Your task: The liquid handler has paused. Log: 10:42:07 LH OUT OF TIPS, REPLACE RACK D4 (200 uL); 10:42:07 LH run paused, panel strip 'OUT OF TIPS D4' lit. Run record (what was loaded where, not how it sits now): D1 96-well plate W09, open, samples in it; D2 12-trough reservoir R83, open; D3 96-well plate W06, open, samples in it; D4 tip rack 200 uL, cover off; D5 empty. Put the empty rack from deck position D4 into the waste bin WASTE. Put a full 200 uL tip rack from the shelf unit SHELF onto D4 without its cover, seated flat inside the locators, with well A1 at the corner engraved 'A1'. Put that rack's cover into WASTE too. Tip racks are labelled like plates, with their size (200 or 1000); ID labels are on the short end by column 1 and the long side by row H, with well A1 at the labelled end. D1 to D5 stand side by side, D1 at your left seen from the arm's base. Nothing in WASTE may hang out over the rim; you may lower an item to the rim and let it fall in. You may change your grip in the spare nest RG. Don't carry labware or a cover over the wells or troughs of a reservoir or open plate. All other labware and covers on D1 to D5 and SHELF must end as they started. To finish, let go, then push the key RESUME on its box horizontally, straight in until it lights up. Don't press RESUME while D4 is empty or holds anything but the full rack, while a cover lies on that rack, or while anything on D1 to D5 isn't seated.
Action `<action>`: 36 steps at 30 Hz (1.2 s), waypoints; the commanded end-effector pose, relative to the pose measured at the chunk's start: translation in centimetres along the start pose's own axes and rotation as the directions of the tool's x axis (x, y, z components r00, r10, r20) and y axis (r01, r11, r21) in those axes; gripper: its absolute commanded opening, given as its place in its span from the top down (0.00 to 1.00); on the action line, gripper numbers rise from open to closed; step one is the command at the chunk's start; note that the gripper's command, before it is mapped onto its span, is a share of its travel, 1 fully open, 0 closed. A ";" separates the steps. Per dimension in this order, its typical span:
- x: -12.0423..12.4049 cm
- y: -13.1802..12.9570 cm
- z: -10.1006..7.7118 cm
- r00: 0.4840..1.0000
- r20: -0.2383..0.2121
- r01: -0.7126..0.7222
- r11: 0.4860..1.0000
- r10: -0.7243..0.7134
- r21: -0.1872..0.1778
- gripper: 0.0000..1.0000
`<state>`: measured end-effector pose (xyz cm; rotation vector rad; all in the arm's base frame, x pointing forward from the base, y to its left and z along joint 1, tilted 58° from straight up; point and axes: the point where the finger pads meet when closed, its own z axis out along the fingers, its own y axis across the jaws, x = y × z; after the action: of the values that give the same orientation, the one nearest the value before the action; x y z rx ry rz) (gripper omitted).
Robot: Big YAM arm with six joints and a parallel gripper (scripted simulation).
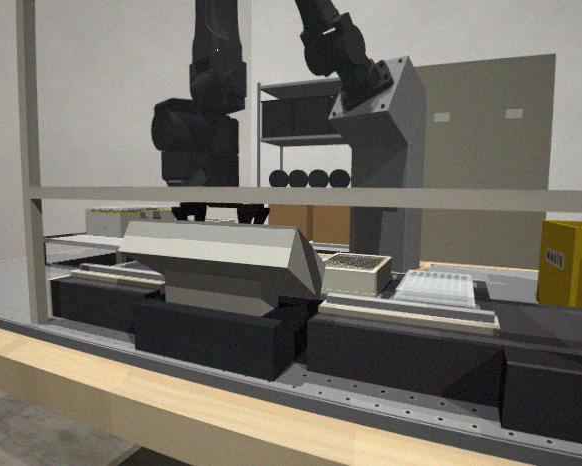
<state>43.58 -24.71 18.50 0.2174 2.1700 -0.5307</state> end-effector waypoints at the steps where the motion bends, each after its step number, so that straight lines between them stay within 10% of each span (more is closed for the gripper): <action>1: -0.7 -0.3 -0.2 1.000 0.016 0.003 1.000 -0.003 0.003 0.00; 9: -0.7 -0.3 -0.2 1.000 0.016 0.003 1.000 -0.003 0.003 0.00; 10: -0.7 -0.3 -0.2 1.000 0.016 0.003 1.000 -0.003 0.003 1.00; 36: -0.7 -0.3 -0.2 1.000 0.016 0.003 1.000 -0.003 0.003 1.00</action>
<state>43.53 -24.81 18.53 0.2179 2.1701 -0.5355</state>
